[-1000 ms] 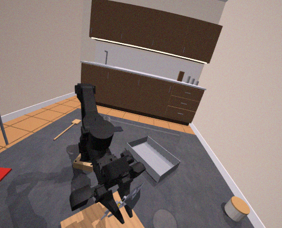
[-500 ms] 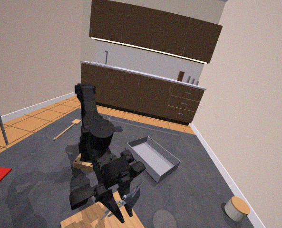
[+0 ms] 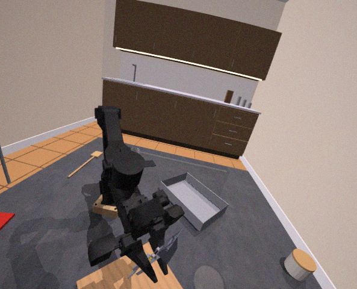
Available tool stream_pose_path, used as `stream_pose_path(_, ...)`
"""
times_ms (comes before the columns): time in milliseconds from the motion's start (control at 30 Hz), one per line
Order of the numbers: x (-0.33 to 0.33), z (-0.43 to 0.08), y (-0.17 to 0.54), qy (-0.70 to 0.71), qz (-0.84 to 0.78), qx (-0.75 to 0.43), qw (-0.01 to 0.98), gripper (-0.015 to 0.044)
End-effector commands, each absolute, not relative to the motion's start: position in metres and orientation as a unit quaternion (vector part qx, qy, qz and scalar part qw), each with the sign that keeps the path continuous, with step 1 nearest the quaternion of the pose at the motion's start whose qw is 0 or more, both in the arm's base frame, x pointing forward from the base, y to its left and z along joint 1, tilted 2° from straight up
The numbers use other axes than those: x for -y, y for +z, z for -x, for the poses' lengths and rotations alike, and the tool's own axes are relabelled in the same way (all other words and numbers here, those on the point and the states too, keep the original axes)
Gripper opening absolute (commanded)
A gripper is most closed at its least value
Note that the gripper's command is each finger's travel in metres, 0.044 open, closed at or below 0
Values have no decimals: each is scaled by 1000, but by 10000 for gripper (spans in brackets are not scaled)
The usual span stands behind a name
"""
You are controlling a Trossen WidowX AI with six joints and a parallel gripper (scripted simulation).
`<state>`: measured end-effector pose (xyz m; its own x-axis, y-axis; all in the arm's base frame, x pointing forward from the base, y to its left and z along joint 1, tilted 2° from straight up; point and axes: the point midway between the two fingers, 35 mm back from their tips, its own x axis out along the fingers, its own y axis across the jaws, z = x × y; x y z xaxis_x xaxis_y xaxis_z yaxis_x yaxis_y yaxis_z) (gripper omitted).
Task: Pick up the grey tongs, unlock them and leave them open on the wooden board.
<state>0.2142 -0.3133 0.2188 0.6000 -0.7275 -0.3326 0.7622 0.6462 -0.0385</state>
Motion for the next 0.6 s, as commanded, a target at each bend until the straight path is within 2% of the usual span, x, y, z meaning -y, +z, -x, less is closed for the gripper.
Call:
stream_pose_path(0, 316, -216, 219, -416, -56, -168, 892, -150)
stream_pose_path(567, 337, -230, 208, -408, -110, -261, 868, -150)
